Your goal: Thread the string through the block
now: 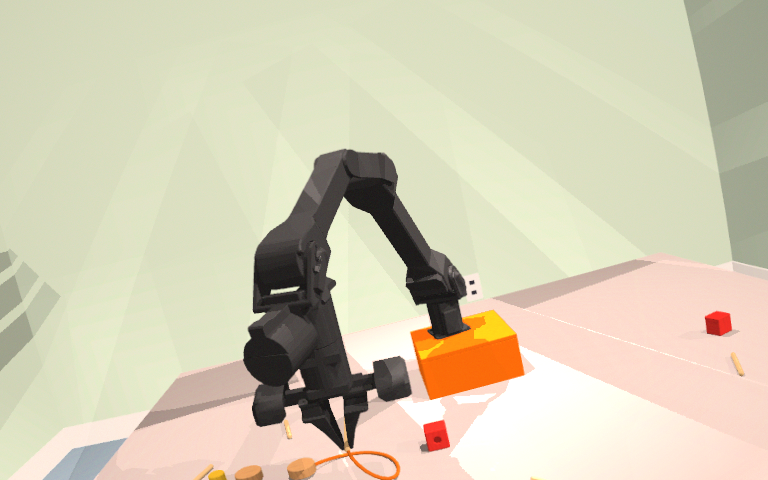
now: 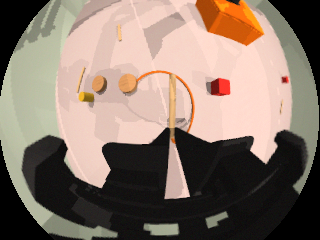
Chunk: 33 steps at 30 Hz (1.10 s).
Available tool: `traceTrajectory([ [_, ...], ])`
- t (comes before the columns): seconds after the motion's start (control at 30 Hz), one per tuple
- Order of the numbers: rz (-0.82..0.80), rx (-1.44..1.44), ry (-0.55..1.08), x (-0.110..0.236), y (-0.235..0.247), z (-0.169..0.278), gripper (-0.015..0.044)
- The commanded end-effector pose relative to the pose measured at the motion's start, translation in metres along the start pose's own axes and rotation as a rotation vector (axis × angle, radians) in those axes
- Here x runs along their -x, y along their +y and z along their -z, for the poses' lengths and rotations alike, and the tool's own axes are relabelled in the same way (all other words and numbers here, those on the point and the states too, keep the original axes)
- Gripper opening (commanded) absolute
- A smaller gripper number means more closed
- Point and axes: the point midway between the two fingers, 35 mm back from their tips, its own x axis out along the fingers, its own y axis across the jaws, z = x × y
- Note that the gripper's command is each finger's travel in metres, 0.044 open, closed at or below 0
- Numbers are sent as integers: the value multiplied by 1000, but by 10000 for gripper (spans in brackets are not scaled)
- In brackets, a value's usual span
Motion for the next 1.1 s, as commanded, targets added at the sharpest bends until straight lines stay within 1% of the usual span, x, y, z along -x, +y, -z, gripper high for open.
traceTrajectory([
  [0.0, 6, -4, 7, 0, -4, 6, 0],
  [1.07, 4, -3, 70, 8, -17, 44, 0],
])
